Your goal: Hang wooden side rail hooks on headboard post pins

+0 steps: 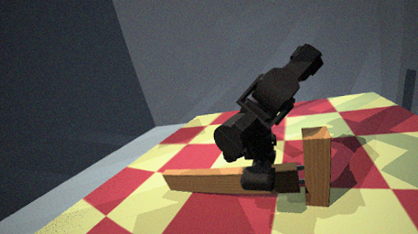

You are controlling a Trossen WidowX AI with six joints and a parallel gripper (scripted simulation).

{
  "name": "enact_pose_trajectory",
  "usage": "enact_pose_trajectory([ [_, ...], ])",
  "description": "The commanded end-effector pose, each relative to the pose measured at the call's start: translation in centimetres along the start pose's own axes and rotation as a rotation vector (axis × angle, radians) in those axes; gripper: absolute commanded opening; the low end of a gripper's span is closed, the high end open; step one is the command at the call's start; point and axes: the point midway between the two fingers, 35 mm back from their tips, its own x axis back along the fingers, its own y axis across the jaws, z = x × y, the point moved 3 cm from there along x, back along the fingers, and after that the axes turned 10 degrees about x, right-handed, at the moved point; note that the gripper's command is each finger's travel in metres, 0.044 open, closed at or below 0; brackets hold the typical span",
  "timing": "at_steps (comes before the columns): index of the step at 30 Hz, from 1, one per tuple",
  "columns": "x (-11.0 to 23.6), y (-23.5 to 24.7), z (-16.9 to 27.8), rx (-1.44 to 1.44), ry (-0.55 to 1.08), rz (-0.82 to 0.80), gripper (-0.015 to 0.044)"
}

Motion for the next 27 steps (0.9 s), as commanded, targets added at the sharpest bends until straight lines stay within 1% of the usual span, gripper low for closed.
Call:
enact_pose_trajectory([
  [1, 0.32, 0.16, 0.17, -0.002, 0.000, -0.010, 0.0000],
  [27, 0.33, 0.25, 0.46, -0.002, 0.000, -0.010, 0.0000],
])
